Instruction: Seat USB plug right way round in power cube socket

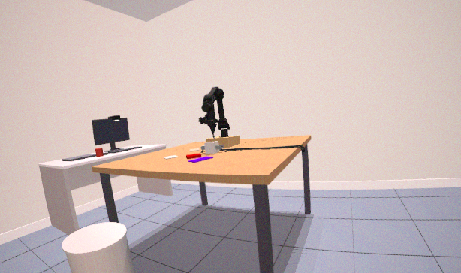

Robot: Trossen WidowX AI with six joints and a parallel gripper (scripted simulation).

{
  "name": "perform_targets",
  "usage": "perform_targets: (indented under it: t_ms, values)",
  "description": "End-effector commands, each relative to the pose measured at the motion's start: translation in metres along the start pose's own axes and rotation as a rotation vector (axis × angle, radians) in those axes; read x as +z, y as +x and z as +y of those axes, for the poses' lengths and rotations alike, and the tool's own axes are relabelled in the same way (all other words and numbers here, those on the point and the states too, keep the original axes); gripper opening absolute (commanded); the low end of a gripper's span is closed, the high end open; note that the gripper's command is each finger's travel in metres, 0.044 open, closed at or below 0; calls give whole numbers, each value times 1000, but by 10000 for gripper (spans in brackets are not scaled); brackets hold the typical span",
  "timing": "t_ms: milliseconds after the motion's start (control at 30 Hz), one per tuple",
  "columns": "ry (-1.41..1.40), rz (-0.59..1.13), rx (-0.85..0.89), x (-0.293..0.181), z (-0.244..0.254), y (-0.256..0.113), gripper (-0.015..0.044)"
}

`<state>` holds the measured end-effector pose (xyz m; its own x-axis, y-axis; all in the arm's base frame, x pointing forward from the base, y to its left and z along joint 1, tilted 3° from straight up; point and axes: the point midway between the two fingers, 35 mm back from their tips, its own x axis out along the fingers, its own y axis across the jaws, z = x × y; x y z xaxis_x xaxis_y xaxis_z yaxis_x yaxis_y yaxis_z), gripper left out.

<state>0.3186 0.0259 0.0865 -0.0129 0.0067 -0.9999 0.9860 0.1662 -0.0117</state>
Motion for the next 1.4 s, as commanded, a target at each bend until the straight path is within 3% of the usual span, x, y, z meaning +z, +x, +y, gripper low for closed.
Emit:
perform_targets:
  t_ms: [0,367,1367]
  values:
    - [84,0,0,0,0,0,0]
    - [355,0,0,0,0,0,0]
    - [344,-5,0,1,0,2,0]
